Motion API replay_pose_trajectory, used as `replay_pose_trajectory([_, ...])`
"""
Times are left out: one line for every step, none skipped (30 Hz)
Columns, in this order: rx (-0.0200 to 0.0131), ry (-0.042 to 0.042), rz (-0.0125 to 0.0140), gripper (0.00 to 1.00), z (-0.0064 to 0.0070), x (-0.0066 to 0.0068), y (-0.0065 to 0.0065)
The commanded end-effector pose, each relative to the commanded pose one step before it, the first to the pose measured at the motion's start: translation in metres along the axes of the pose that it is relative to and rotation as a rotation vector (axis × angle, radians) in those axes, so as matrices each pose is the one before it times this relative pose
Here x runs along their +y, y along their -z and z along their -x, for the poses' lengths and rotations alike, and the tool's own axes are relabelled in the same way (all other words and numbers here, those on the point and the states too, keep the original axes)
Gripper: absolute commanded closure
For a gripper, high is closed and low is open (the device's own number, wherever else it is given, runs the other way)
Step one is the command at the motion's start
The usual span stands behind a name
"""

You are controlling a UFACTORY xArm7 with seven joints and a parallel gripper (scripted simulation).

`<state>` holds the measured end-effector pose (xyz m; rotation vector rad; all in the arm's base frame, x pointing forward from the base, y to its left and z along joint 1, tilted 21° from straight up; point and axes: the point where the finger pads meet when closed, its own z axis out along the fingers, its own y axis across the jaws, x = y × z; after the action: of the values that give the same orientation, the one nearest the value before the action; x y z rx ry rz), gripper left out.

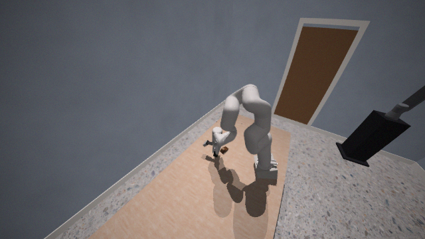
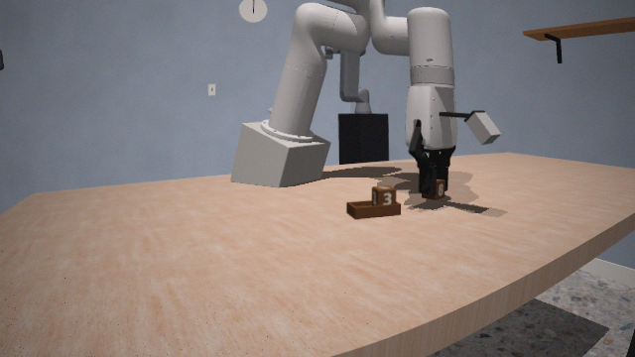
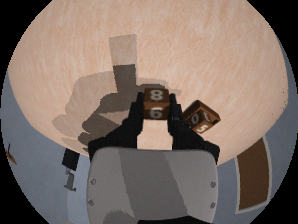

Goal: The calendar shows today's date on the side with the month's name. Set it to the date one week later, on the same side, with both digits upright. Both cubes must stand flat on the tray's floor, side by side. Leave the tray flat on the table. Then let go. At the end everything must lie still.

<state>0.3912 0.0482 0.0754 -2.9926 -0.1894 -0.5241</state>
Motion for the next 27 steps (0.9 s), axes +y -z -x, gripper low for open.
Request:
replay_pose_trajectory([0.00216, 0.00047, -0.00439, 0.73, -0.00031, 0.00041, 0.02134])
replay_pose_trajectory([0.00005, 0.0, -0.00005, 0.73, -0.00001, -0.00002, 0.00645])
replay_pose_trajectory([-0.00001, 0.0, 0.00001, 0.73, 0.0, 0.00001, 0.00668])
replay_pose_trajectory([0.0, 0.0, 0.0, 0.73, 0.0, 0.0, 0.00678])
replay_pose_trajectory([0.00003, 0.0, -0.00003, 0.73, 0.0, -0.00002, 0.00674])
replay_pose_trajectory([-0.00001, 0.0, 0.00001, 0.73, -0.00001, 0.00001, 0.0065])
replay_pose_trajectory([0.0, 0.0, 0.0, 0.73, 0.0, 0.0, 0.00607])
replay_pose_trajectory([0.0, 0.0, 0.0, 0.73, 0.0, 0.0, 0.0055])
replay_pose_trajectory([0.0, 0.0, 0.0, 0.73, 0.0, 0.0, 0.00481])
replay_pose_trajectory([0.0, 0.0, 0.0, 0.73, 0.0, 0.0, 0.00403])
replay_pose_trajectory([0.0, 0.0, -0.00001, 0.73, 0.00001, -0.00001, 0.00319])
replay_pose_trajectory([0.0, 0.0, 0.00001, 0.73, -0.00001, 0.00001, 0.00235])
replay_pose_trajectory([0.0, 0.0, 0.0, 0.73, 0.0, 0.0, 0.00155])
replay_pose_trajectory([0.0, 0.0, 0.0, 0.73, 0.00001, -0.00001, 0.00086])
replay_pose_trajectory([0.0, 0.0, 0.0, 0.73, 0.0, 0.0, 0.00034])
replay_pose_trajectory([0.0, 0.0, 0.0, 0.73, 0.0, 0.0, 0.00005])
replay_pose_trajectory([0.0, 0.0, 0.0, 0.73, 0.0, 0.0, 0.0])
replay_pose_trajectory([0.0, 0.0, 0.0, 0.73, 0.0, 0.0, 0.0])
replay_pose_trajectory([0.0, 0.0, 0.0, 0.73, 0.0, 0.0, 0.0])
replay_pose_trajectory([0.0, 0.0, 0.0, 0.73, 0.0, 0.0, 0.0])
replay_pose_trajectory([0.0, 0.0, 0.0, 0.73, 0.0, 0.0, 0.0])
replay_pose_trajectory([0.0, 0.0, 0.0, 0.73, 0.0, 0.0, 0.0])
replay_pose_trajectory([0.0, 0.0, 0.0, 0.73, 0.0, 0.0, 0.0])
replay_pose_trajectory([0.0, 0.0, 0.0, 0.73, 0.0, 0.0, 0.0])
replay_pose_trajectory([0.0, 0.00018, 0.0, 0.73, 0.0, 0.0, 0.0])
replay_pose_trajectory([0.00001, 0.00124, 0.00001, 0.73, 0.0, 0.0, 0.00001])
replay_pose_trajectory([0.00003, 0.00324, 0.00002, 0.73, -0.00001, 0.0, 0.00003])
